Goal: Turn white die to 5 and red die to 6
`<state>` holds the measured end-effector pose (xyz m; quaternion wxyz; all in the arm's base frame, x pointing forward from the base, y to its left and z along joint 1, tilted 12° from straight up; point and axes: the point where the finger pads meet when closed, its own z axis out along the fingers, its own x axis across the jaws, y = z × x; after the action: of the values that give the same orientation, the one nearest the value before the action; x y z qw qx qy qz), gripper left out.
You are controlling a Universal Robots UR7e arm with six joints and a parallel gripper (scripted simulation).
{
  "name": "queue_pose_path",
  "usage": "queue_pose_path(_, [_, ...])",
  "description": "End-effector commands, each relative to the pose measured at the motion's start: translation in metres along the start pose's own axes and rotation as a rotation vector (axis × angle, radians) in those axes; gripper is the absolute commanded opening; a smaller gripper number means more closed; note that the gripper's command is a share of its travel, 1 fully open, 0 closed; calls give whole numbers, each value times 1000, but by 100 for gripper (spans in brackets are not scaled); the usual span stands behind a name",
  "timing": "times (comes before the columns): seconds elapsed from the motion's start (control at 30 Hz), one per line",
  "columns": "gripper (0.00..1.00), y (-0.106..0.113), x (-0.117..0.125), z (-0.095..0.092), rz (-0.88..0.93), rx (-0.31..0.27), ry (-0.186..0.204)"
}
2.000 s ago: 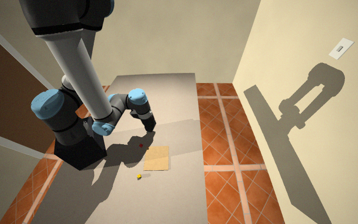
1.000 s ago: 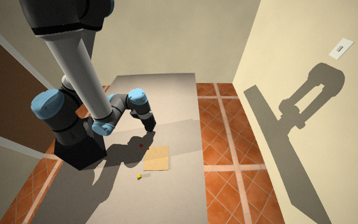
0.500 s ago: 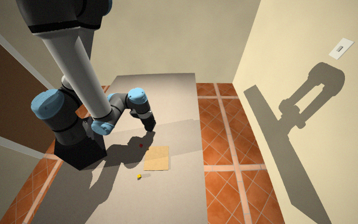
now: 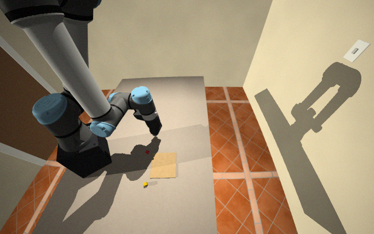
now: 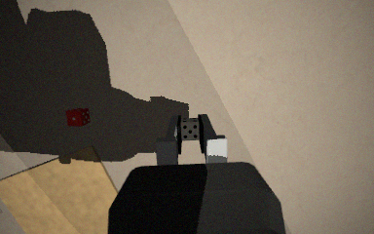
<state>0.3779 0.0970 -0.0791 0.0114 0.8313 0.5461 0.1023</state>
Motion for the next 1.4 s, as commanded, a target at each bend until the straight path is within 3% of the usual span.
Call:
queue_pose_path(0.0, [34,0,0,-20,0,-2,1])
queue_pose_path(0.63, [34,0,0,-63,0,-2,1])
queue_pose_path(1.37, [34,1,0,-68,-1,-2,0])
